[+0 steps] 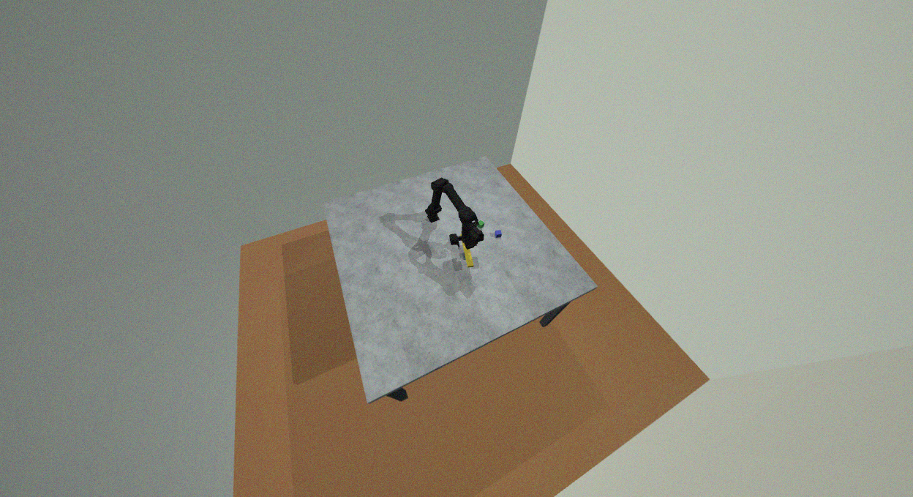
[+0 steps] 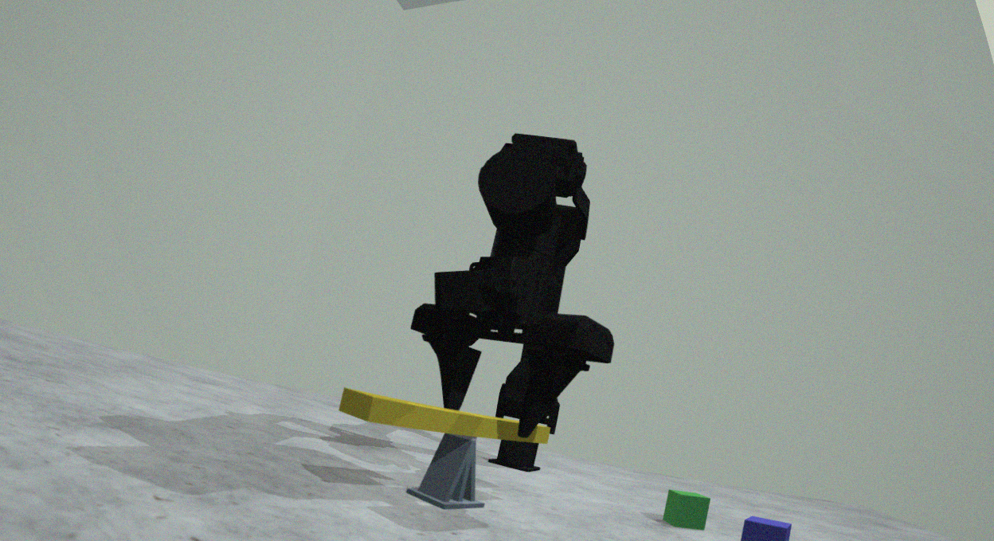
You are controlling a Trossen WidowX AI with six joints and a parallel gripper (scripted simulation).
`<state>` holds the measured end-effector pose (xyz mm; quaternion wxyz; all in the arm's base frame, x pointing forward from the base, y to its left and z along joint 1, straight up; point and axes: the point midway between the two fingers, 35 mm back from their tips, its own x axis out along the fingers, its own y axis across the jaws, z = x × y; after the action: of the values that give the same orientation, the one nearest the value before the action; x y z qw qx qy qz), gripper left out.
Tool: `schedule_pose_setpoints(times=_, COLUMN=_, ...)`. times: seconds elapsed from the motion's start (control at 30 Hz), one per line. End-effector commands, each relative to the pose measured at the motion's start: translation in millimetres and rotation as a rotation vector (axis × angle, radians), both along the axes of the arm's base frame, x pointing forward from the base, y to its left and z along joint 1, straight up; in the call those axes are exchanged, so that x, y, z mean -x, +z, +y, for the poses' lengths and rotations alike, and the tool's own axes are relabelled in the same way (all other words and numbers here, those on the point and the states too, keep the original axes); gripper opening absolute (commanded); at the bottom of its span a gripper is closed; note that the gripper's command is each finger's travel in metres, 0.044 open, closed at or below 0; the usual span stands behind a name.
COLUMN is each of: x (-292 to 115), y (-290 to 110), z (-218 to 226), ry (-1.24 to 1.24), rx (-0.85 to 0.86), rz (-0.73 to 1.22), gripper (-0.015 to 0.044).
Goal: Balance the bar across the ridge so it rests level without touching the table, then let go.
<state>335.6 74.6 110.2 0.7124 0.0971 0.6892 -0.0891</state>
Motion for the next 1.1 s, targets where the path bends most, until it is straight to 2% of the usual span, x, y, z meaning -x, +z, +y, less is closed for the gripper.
schedule_pose_setpoints(times=0.0, x=0.0, y=0.0, z=-0.1, ry=0.000, rx=0.001, rz=0.000, gripper=0.0440)
schedule_pose_setpoints(times=0.07, x=-1.1, y=7.2, z=0.1, ry=0.000, rx=0.001, rz=0.000, gripper=0.0440)
schedule_pose_setpoints(times=0.37, x=3.0, y=98.0, z=-0.7, ry=0.000, rx=-0.001, rz=-0.005, gripper=0.0440)
schedule_pose_setpoints(times=1.07, x=3.4, y=99.7, z=-0.8, ry=0.000, rx=-0.001, rz=-0.005, gripper=0.0440)
